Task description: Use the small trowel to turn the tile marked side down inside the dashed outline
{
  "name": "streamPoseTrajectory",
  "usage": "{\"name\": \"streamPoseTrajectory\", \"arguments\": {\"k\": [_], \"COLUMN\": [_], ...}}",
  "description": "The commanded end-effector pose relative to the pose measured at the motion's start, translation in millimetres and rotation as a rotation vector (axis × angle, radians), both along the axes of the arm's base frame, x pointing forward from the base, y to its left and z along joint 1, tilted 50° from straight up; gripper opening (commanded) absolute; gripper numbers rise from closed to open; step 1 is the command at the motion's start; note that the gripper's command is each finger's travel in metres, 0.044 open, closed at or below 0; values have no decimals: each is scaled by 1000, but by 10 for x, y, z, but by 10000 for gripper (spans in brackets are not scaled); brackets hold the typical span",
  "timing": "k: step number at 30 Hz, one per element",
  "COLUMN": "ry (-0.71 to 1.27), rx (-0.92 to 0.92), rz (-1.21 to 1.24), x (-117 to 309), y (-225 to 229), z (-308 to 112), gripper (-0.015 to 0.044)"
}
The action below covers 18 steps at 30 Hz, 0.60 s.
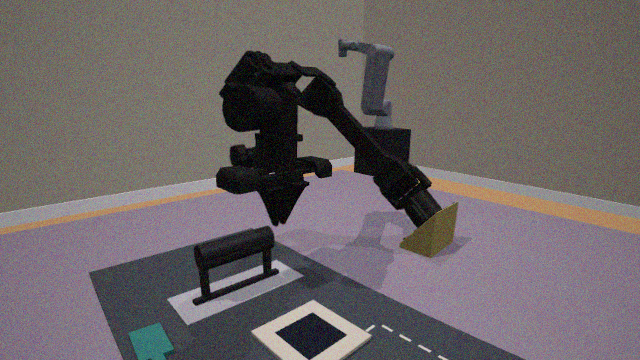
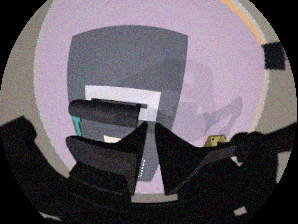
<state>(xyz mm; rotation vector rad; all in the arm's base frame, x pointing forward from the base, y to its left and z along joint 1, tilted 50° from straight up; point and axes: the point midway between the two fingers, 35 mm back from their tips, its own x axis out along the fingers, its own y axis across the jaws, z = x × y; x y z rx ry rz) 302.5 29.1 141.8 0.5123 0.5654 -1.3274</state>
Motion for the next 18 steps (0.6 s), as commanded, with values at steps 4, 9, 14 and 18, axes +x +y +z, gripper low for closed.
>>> {"name": "streamPoseTrajectory", "arguments": {"k": [4, 9, 14, 18], "ry": [0, 0, 0, 0], "rx": [0, 0, 0, 0], "rz": [0, 0, 0, 0], "x": [0, 0, 0, 0], "y": [1, 1, 1, 1], "z": [0, 0, 0, 0], "gripper": [7, 0, 0, 53]}}
